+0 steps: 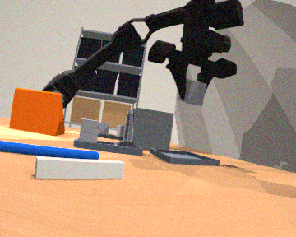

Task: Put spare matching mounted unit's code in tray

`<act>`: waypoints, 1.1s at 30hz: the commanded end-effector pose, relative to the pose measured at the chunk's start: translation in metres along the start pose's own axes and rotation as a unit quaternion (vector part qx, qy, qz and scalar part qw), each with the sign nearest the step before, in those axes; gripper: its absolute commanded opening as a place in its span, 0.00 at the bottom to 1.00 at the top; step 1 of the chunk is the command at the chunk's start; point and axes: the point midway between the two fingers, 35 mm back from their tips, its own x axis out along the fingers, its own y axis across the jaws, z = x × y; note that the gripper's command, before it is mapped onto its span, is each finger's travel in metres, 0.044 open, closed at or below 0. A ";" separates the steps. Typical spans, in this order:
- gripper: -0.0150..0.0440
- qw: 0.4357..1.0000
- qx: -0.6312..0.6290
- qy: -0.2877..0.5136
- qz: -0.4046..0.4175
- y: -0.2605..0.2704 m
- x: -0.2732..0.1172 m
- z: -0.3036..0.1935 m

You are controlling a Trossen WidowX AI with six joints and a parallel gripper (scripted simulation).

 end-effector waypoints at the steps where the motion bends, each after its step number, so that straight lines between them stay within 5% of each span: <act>1: 0.25 1.000 0.001 0.002 0.002 0.001 0.004 -0.001; 33: 0.25 1.000 0.000 0.003 0.002 0.002 0.027 0.000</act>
